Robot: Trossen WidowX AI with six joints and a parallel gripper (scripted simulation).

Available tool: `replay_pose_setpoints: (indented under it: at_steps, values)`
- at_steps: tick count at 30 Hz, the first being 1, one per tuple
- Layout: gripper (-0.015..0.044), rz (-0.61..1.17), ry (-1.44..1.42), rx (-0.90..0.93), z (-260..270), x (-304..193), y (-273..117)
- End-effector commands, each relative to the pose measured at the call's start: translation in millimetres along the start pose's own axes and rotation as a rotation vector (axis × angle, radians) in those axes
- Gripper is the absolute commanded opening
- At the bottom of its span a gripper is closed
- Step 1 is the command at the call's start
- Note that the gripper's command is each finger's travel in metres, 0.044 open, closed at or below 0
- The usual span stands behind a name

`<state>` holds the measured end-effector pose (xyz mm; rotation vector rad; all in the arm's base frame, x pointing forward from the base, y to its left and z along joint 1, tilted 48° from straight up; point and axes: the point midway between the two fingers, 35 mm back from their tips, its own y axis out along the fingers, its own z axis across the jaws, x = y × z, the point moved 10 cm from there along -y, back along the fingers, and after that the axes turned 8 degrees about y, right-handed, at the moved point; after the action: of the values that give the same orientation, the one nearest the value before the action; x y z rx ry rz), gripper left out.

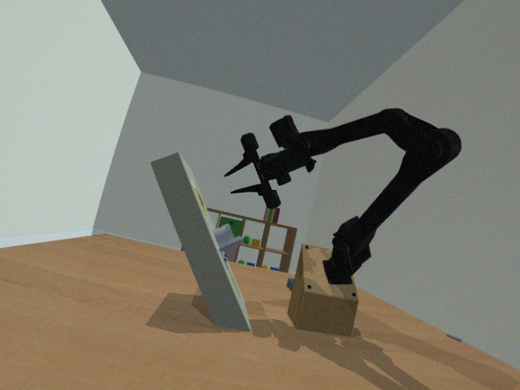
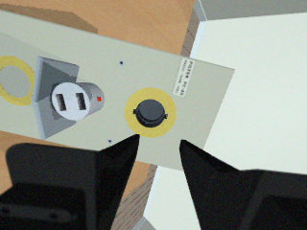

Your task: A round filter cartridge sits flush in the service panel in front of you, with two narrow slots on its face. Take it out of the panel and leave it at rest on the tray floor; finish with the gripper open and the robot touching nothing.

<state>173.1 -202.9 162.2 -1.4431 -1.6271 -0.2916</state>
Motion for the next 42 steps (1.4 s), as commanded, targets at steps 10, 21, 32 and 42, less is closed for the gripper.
replay_pose_setpoints:
  at_steps: [10,21,32,42]
  values:
    - [0.0361,0.004,0.165,0.024,-33.0,2.0,-26.1]
    - [0.0305,0.283,1.487,0.295,27.0,4.2,14.0]
    - [0.0305,0.355,1.654,0.317,35.4,5.5,17.8]
    - [0.0305,0.357,1.654,0.316,37.4,5.1,22.9]
